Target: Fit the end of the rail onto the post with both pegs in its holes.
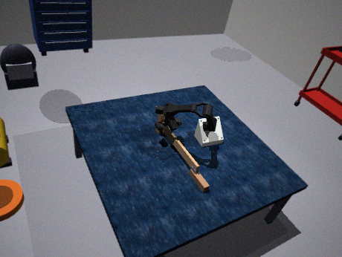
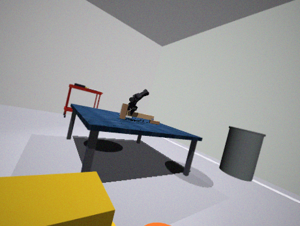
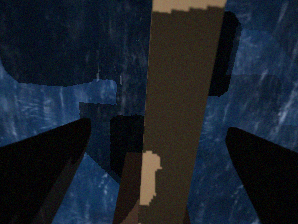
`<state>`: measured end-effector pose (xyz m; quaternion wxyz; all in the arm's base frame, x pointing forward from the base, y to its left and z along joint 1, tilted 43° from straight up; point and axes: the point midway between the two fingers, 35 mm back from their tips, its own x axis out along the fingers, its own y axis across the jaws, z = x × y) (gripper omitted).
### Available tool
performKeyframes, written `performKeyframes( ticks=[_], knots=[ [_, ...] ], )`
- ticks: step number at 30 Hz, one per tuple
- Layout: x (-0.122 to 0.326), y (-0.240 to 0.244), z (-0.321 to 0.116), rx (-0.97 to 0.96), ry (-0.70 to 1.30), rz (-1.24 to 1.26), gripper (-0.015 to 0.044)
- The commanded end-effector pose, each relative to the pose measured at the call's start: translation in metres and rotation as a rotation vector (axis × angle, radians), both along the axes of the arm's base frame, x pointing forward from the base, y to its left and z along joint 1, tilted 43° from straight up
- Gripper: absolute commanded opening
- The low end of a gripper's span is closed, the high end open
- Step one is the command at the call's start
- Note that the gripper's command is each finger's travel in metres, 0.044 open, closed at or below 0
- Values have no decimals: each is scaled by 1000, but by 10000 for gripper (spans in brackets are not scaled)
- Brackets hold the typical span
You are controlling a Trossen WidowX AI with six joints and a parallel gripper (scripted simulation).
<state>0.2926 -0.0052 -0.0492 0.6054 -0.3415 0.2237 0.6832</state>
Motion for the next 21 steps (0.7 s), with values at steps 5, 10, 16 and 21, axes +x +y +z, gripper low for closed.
performKeyframes(
  ticks=[5,10,16,21],
  knots=[
    [-1,0,9,-1,-1,0,440],
    [-5,2,42,-4,-4,-1,440],
    [-5,2,42,-4,-4,-1,440],
    [-5,2,42,-4,-4,-1,440]
  ],
)
